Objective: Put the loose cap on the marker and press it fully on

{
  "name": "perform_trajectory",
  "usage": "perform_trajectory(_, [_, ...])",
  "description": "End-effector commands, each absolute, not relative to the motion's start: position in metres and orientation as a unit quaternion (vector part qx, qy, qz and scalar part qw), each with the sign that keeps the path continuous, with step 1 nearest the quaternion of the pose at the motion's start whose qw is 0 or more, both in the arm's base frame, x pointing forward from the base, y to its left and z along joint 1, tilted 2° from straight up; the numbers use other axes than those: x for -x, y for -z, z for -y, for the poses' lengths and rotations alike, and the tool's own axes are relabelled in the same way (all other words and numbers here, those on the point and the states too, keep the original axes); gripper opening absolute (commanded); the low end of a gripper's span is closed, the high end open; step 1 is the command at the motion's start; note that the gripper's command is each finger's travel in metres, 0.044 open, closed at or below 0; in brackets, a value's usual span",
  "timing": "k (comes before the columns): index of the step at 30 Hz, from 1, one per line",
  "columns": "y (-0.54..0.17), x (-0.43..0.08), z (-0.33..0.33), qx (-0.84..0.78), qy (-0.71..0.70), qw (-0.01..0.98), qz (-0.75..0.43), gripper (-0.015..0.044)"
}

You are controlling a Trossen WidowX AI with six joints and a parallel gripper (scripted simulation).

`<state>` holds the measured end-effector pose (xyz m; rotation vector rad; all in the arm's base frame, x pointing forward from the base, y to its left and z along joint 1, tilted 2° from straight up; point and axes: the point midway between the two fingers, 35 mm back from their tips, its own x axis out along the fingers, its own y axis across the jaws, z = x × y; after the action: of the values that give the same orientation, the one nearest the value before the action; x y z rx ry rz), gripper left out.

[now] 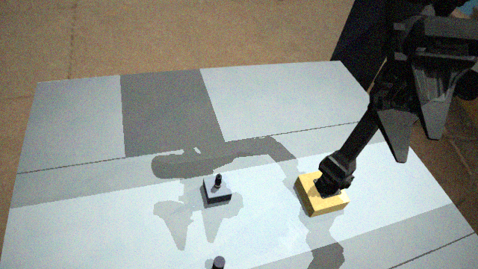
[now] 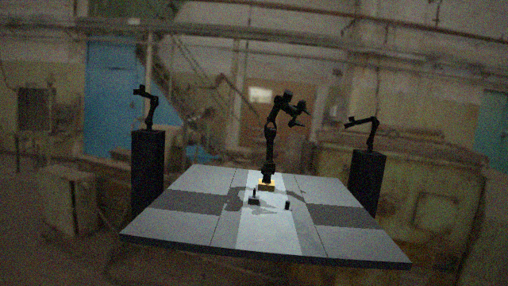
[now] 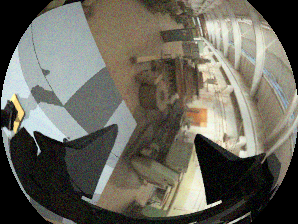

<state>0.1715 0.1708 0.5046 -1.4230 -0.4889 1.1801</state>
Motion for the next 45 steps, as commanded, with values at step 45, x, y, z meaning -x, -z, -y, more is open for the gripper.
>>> perform_trajectory(45, [-0.091,-0.356,-0.122,0.439,-0.422,0.584,-0.536,0.0238])
